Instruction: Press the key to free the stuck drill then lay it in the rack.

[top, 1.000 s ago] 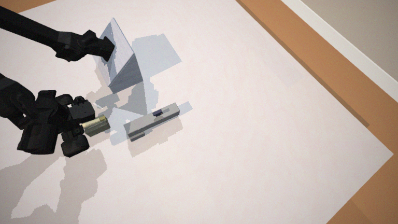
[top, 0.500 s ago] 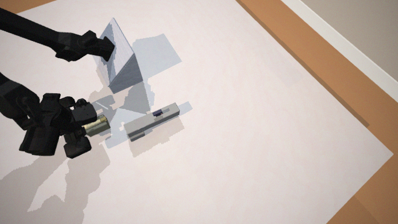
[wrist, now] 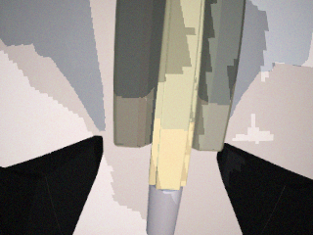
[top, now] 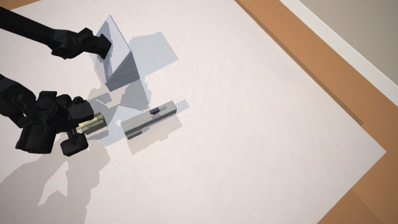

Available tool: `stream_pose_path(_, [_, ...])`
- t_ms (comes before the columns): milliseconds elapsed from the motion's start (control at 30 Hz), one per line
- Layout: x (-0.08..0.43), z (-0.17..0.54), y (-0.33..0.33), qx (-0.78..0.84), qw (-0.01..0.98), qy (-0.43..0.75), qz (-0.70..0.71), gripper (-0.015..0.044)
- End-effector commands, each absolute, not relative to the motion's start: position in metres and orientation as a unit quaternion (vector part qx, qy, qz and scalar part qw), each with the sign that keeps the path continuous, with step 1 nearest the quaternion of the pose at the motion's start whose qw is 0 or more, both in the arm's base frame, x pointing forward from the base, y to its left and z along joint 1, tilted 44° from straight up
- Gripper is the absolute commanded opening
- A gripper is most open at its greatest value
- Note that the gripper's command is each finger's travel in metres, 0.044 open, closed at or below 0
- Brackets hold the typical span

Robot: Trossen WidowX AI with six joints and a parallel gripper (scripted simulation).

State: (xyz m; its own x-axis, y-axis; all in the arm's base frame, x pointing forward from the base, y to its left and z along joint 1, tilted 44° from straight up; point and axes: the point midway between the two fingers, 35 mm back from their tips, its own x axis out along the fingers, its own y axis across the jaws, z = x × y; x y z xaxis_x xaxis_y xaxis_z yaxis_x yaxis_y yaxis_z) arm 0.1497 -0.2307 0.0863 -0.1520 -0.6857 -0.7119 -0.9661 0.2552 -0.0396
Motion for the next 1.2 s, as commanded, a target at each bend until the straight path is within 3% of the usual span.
stream_pose_path(0, [0.150,0.087,-0.231,-0.569,0.317,0.726,0.221,0.0420])
stream_pose_path(33, [0.150,0.087,-0.231,-0.569,0.317,0.726,0.221,0.0440])
stream_pose_path(733, [0.163,0.133,-0.180,-0.568,0.319,0.724,0.228,0.0440])
stream_pose_path(1167, [0.302,0.031,-0.058,-0.553,0.526,0.639,0.100,0.0440])
